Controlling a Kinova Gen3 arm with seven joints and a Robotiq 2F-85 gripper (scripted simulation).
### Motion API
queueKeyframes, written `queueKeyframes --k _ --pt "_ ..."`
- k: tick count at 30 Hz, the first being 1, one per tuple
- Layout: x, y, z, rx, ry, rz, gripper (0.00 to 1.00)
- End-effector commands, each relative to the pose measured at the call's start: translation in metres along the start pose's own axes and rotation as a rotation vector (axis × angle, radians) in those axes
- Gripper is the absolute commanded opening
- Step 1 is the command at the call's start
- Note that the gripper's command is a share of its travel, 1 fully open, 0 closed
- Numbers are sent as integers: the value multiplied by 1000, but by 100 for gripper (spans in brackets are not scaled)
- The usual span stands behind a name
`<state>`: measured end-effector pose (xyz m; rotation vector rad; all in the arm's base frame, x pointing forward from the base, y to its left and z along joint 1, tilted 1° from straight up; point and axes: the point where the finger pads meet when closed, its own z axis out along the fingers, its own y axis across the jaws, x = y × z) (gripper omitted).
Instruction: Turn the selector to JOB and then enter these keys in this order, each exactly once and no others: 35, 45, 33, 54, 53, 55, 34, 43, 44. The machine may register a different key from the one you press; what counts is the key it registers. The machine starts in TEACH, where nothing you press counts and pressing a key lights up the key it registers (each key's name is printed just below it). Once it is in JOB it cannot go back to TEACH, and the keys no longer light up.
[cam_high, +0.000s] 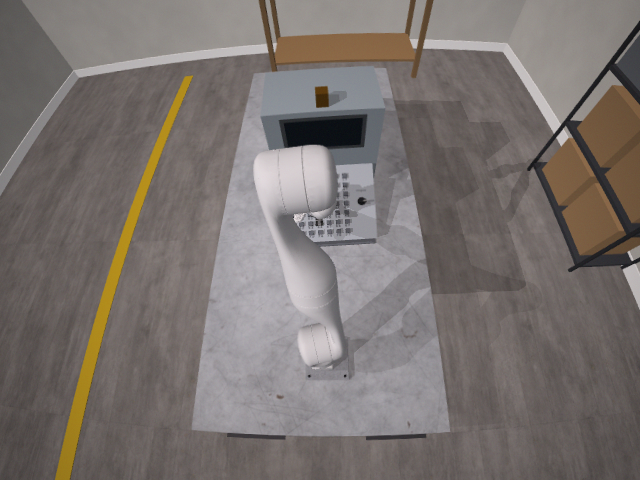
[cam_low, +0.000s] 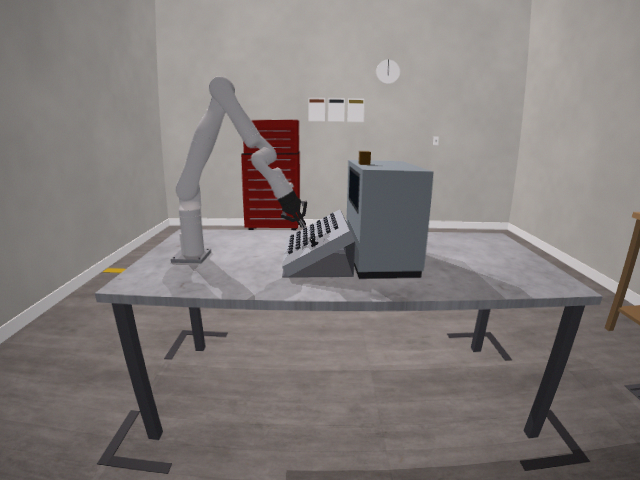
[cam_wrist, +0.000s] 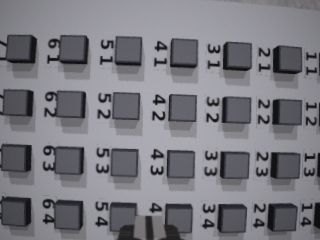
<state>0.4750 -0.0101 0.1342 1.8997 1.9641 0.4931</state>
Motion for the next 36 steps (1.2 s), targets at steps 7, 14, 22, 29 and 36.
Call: queueKeyframes --k 7,14,22,29,36 --pt "-28 -38 -1 -4 -8 12 10" --pt "-34 -49 -1 -4 -7 12 10" --pt "-35 -51 0 -3 -9 24 10" --pt "-35 -49 5 -7 -9 25 10" --pt "-35 -47 17 -10 -9 25 10"
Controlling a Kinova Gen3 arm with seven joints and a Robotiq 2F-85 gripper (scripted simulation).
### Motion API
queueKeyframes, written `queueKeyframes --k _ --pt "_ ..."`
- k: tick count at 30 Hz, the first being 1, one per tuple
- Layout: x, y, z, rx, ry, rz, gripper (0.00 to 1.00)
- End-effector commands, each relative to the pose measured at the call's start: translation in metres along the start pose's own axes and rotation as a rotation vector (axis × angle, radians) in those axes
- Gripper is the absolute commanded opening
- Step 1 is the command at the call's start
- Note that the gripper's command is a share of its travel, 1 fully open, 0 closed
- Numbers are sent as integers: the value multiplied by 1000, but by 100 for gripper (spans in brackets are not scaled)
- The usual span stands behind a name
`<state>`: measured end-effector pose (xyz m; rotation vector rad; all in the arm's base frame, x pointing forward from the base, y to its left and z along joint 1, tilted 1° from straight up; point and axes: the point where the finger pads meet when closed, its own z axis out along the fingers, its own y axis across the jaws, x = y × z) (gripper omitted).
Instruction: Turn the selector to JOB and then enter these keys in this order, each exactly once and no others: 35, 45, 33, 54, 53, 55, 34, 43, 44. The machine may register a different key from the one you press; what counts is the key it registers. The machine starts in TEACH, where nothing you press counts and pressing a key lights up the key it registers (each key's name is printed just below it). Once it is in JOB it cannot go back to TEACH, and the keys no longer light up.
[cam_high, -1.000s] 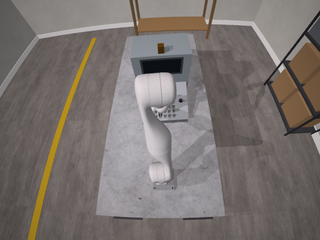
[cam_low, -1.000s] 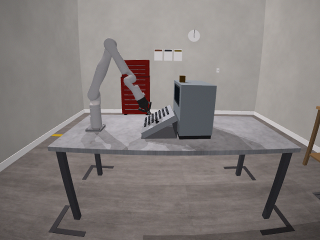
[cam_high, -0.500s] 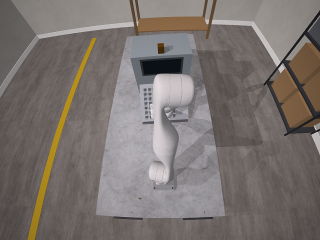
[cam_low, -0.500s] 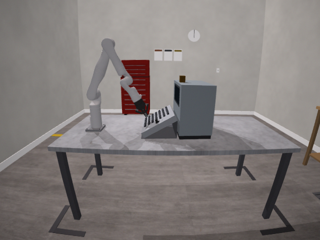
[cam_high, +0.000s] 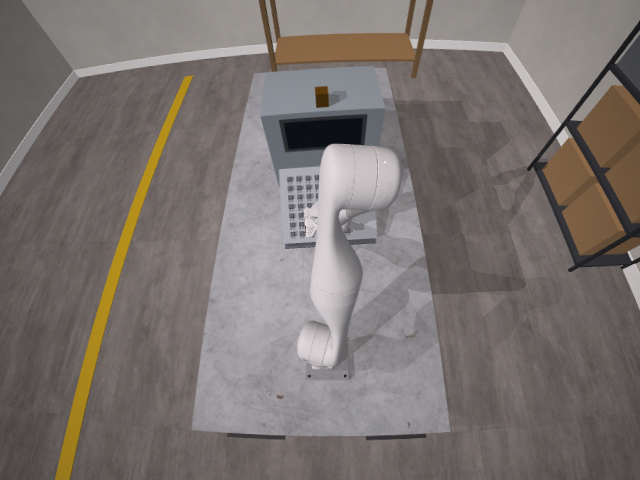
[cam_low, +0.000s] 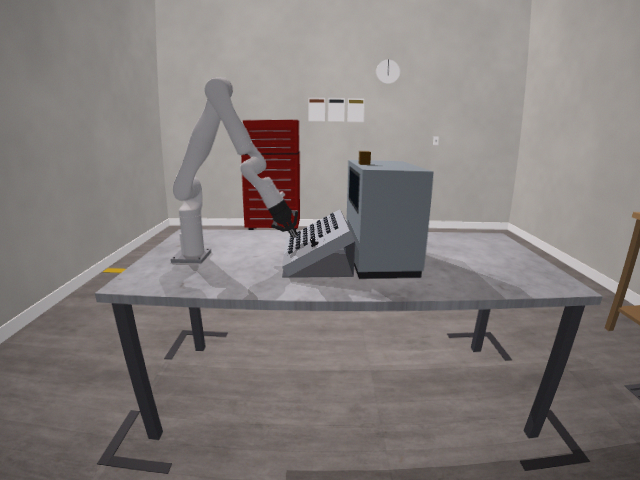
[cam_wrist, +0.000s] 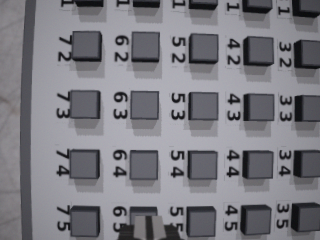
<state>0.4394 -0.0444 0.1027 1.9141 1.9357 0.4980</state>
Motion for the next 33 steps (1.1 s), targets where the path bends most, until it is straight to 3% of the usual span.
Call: queueKeyframes --k 1,33 --pt "-2 1 8 0 -1 6 10" --pt "-2 0 12 0 -1 6 10"
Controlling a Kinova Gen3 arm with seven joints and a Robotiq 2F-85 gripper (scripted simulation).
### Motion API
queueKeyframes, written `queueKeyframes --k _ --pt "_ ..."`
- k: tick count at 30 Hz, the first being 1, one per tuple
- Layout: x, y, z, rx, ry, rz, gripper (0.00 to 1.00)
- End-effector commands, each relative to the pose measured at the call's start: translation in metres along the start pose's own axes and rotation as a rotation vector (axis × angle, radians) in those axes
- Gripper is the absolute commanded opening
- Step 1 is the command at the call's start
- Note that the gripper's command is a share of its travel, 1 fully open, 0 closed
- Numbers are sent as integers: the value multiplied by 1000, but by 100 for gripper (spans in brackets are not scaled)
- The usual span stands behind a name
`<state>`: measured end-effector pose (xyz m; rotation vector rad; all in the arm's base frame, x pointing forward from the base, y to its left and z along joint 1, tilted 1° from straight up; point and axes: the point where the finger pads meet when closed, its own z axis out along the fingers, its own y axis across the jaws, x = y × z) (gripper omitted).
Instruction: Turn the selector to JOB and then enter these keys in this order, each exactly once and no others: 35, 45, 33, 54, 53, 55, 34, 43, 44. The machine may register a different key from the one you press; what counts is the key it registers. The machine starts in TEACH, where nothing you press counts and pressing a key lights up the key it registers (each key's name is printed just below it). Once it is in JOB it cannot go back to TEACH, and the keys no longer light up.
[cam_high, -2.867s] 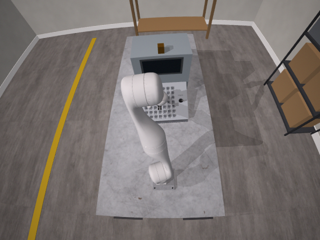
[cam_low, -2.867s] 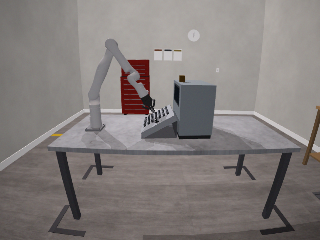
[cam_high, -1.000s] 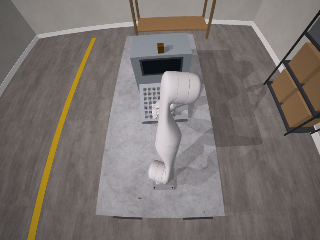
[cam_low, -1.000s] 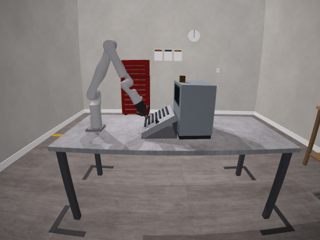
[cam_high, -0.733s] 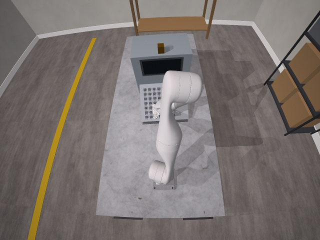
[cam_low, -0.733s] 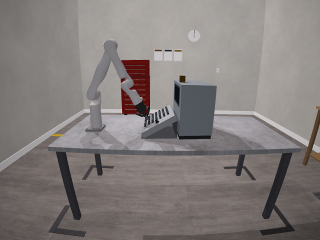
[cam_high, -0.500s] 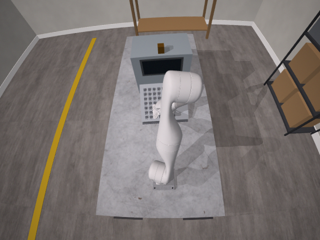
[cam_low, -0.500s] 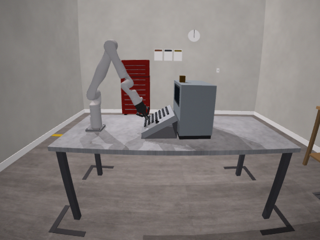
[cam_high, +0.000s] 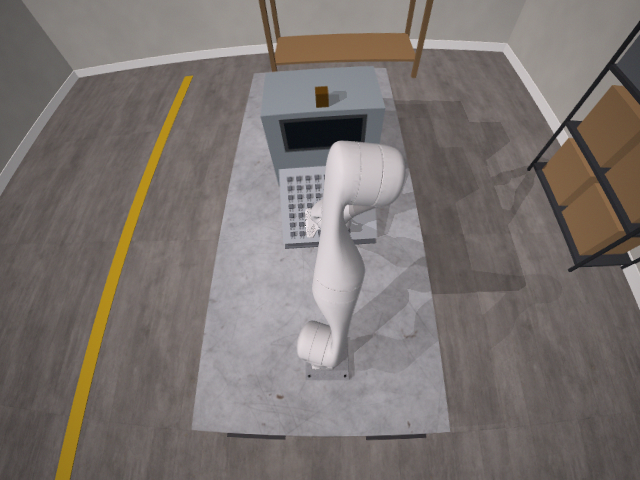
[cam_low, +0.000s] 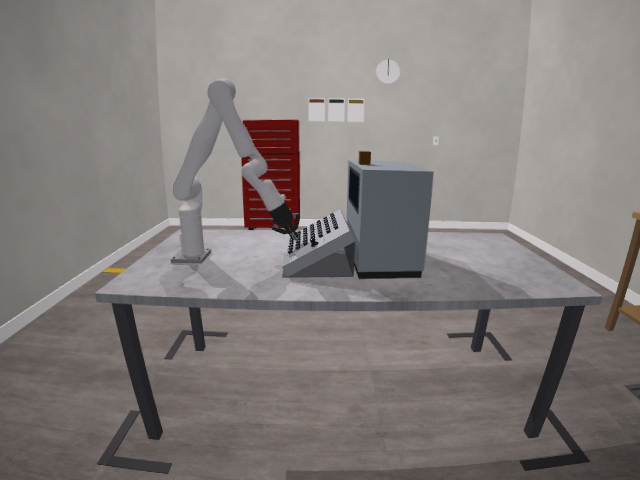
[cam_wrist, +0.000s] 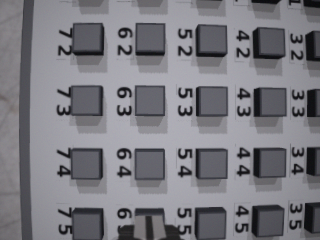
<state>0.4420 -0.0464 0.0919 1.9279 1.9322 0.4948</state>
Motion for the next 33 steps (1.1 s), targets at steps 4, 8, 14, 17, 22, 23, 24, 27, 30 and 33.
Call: queueKeyframes --k 4,8,14,17,22,23,24,27,30,33 --pt "-1 4 2 -7 -1 -3 10" --pt "-1 4 4 -7 -1 -3 10" --pt "-1 4 6 -7 -1 -3 10" --pt "-1 4 7 -7 -1 -3 10" --pt "-1 4 9 -7 -1 -3 10" --pt "-1 4 9 -7 -1 -3 10" --pt "-1 4 10 -7 -1 -3 10" --pt "-1 4 10 -7 -1 -3 10" --pt "-1 3 11 -7 -1 -3 10" --pt "0 3 11 -7 -1 -4 10"
